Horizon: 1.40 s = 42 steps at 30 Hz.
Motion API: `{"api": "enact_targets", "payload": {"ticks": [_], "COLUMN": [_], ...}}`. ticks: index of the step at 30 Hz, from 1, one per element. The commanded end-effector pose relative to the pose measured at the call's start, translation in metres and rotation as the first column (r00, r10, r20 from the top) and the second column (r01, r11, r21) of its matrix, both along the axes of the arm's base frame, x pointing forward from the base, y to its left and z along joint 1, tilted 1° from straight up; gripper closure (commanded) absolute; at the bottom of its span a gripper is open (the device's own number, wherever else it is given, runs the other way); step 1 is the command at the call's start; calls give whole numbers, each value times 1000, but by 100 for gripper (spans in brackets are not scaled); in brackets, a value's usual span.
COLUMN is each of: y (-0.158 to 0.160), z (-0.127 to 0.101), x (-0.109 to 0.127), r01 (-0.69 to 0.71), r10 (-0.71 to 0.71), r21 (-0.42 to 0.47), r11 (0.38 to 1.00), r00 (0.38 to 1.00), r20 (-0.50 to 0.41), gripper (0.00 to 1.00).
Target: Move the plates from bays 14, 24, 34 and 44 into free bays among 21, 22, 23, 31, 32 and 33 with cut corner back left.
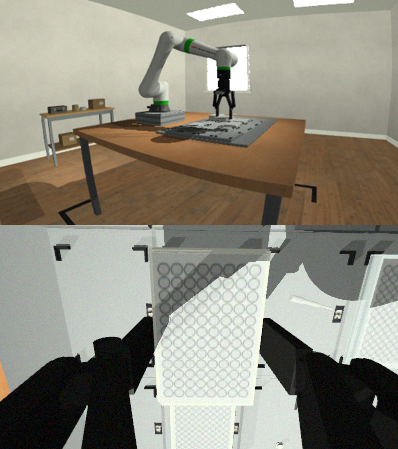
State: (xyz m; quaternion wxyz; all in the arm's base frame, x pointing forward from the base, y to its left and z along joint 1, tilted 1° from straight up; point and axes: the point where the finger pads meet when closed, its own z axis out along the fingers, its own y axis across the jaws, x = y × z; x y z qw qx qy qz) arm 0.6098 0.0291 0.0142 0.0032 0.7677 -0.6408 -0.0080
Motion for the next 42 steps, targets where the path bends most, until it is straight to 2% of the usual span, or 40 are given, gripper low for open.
{"api": "enact_targets", "payload": {"ticks": [1, 42], "y": [-1, -1], "z": [-3, -51], "x": [0, -1], "r01": [0, 0], "r10": [0, 0], "r21": [0, 0], "r11": [1000, 1000], "r00": [1000, 1000], "r20": [2, 2], "gripper": [90, 90]}}
